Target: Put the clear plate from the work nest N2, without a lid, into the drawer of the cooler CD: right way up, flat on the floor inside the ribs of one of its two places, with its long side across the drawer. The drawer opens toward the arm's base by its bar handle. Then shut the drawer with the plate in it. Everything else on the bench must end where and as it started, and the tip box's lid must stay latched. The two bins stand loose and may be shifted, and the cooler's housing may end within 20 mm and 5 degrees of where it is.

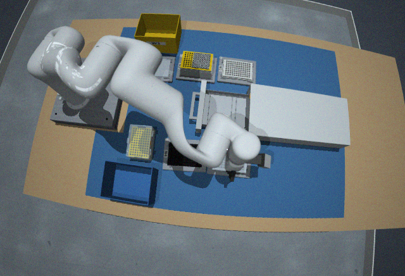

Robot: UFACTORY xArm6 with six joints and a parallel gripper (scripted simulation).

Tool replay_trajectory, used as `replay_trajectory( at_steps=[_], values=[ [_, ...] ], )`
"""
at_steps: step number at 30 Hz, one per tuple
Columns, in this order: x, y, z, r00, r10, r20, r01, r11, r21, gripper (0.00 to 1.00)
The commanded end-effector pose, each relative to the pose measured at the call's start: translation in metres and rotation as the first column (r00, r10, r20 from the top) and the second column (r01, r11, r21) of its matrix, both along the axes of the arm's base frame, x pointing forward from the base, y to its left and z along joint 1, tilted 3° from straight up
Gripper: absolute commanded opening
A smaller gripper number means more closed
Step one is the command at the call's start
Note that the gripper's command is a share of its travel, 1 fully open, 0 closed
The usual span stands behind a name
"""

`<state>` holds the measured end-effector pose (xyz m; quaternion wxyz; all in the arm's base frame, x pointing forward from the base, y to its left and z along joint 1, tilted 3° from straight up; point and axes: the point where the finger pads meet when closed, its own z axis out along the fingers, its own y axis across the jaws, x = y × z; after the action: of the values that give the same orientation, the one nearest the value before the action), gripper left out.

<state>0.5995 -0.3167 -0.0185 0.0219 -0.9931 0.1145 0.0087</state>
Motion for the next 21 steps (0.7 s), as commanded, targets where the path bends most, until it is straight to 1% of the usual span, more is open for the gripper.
replay_trajectory(
  at_steps=[1,21],
  values=[
    [0.002,-0.001,0.001,1.0,0.0,0.005,0.0,1.0,-0.003,1.0],
    [0.001,0.0,-0.011,1.0,0.0,0.005,0.0,1.0,-0.003,1.0]
  ],
)
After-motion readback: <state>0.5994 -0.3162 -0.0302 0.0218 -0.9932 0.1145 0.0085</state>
